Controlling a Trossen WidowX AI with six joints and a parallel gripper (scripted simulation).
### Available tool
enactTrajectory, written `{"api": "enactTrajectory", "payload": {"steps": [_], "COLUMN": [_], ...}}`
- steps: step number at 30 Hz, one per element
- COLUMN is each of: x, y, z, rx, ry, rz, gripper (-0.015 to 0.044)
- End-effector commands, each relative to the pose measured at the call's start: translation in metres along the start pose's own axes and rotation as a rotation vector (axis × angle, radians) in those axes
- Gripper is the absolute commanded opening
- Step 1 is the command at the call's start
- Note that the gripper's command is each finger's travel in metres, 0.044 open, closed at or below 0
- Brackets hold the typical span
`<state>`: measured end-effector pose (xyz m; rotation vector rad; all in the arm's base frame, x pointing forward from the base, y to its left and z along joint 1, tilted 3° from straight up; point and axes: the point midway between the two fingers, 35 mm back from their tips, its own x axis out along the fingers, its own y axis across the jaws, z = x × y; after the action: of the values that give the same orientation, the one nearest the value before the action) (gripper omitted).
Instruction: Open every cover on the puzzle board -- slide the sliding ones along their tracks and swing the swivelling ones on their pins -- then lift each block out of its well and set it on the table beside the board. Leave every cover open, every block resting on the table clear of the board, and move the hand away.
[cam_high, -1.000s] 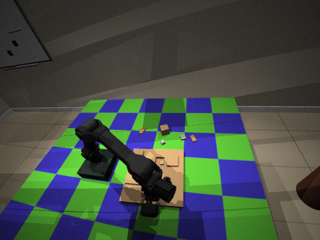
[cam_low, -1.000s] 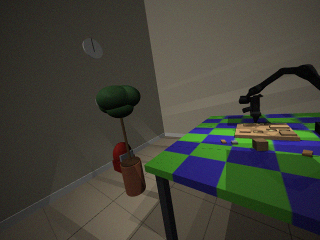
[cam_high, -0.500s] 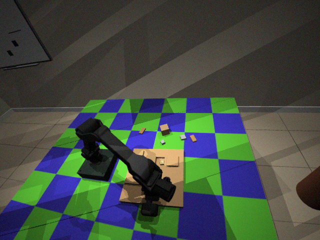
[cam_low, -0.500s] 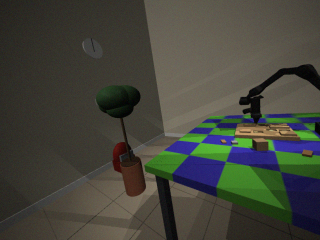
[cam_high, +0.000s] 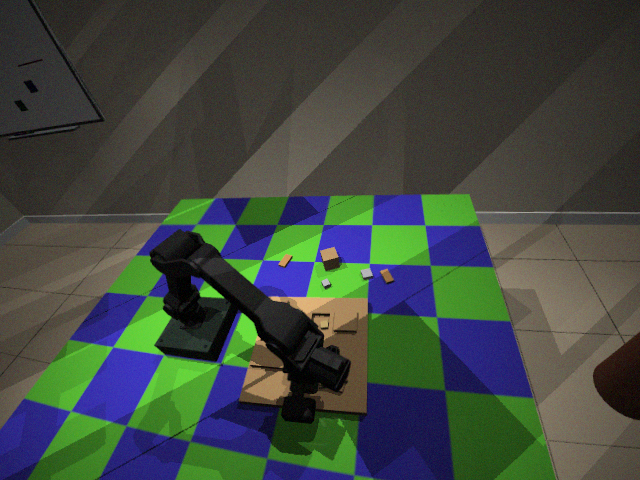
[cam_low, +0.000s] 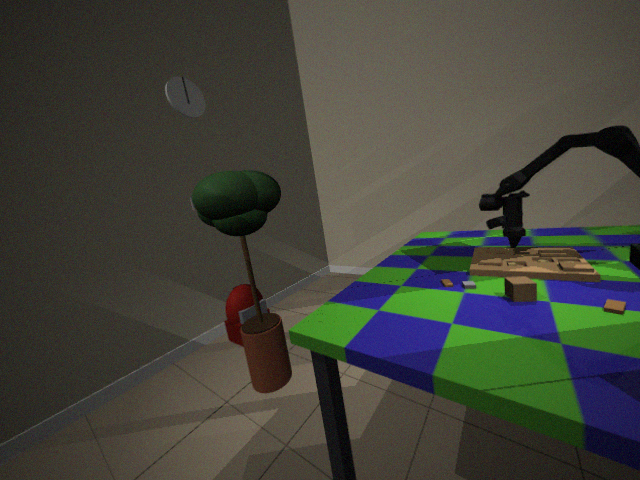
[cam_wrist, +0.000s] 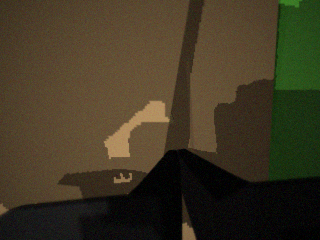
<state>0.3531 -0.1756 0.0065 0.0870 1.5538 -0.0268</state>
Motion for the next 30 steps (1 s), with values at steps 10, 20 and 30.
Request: {"api": "enactTrajectory", "payload": {"steps": [10,20,30], "x": [0.000,0.000,0.000], "y": [0.017,0.027,0.040], "z": [-0.001,0.000,0.003], "rx": [0.000,0.000,0.000], "ry": [0.000,0.000,-0.001], "rz": [0.002,0.003,0.005], "gripper": [0.0000,0.0000,0.0000]}}
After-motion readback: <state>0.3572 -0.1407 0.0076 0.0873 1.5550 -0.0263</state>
